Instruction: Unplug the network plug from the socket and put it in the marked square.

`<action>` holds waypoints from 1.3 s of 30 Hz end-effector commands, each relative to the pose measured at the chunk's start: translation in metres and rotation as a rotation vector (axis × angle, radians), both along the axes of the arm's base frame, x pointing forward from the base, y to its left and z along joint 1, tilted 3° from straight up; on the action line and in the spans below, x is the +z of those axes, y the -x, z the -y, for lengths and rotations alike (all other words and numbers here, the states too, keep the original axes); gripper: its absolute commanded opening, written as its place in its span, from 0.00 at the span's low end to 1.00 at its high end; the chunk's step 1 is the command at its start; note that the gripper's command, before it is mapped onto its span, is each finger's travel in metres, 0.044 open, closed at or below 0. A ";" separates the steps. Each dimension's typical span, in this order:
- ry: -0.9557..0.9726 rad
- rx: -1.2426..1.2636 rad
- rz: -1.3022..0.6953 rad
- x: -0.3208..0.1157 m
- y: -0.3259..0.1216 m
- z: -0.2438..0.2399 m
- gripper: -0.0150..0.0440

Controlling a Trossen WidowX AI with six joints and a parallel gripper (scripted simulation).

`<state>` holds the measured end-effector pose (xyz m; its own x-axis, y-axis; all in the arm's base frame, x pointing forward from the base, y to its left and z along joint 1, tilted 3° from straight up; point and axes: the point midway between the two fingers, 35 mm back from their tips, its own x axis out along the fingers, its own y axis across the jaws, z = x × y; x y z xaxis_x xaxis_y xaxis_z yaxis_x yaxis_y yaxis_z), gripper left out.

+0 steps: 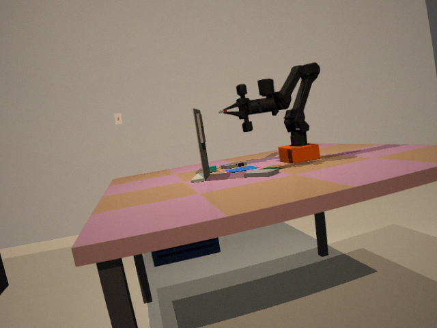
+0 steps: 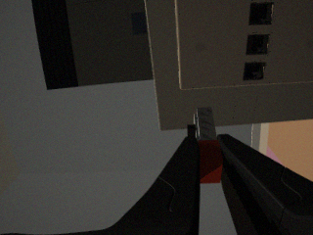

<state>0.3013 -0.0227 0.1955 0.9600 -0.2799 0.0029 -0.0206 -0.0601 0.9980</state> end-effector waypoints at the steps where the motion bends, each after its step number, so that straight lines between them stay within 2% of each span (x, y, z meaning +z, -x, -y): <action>1: 0.007 -0.007 -0.024 -0.001 -0.001 0.004 0.25; 20: -0.012 -0.031 -0.430 -0.072 0.003 0.045 0.25; 39: -0.205 -0.040 -0.797 -0.133 0.045 0.074 0.25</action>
